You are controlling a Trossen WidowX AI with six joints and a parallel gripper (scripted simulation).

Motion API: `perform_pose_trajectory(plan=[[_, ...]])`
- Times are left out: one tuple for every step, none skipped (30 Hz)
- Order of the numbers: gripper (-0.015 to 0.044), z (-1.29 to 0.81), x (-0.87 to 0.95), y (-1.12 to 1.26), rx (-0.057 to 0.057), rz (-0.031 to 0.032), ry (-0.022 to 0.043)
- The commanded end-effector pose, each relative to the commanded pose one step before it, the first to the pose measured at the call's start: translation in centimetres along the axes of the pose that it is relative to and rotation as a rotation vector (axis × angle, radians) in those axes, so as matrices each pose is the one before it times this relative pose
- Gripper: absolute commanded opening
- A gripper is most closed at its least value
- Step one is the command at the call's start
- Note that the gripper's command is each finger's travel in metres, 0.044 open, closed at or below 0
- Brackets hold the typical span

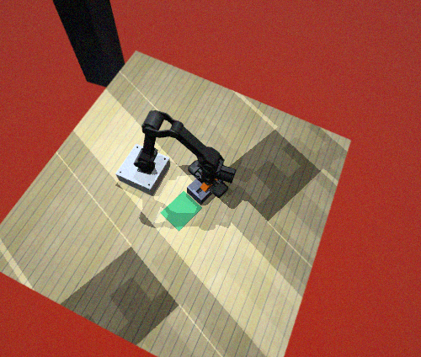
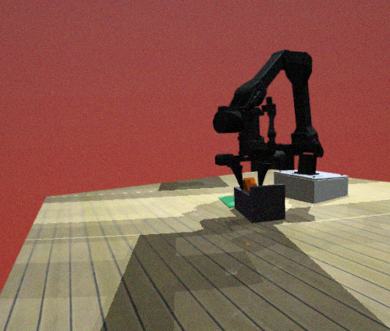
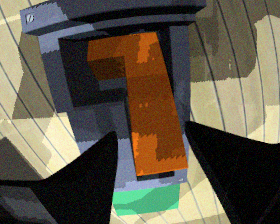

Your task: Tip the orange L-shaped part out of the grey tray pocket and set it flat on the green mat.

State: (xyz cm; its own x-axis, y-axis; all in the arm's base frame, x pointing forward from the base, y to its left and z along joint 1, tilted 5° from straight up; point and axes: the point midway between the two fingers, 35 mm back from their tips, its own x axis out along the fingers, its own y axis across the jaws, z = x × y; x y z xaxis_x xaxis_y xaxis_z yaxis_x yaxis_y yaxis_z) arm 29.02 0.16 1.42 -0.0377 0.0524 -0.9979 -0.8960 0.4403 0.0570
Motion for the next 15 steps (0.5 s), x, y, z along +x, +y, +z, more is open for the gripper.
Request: perform_pose_trajectory(plan=[[0.0175,0.017,-0.057,-0.027,0.0001,-0.00084,-0.00054],[0.0149,0.0,0.0,0.0,0.0,0.0,0.0],[0.0142,0.0,0.0,0.0,0.0,0.0,0.0],[0.0135,0.0,0.0,0.0,0.0,0.0,0.0],[0.0129,0.0,0.0,0.0,0.0,0.0,0.0],[0.0122,0.0,0.0,0.0,0.0,0.0,0.0],[0.0115,0.0,0.0,0.0,0.0,0.0,0.0],[0.0109,0.0,0.0,0.0,0.0,0.0,0.0],[0.0102,0.0,0.0,0.0,0.0,0.0,0.0],[0.0095,0.0,0.0,0.0,0.0,0.0,0.0],[0.0089,0.0,0.0,0.0,0.0,0.0,0.0],[0.0082,0.0,0.0,0.0,0.0,0.0,0.0],[0.0056,0.0,0.0,0.0,0.0,0.0,0.0],[0.003,0.0,0.0,0.0,0.0,0.0,0.0],[0.0003,0.0,0.0,0.0,0.0,0.0,0.0]])
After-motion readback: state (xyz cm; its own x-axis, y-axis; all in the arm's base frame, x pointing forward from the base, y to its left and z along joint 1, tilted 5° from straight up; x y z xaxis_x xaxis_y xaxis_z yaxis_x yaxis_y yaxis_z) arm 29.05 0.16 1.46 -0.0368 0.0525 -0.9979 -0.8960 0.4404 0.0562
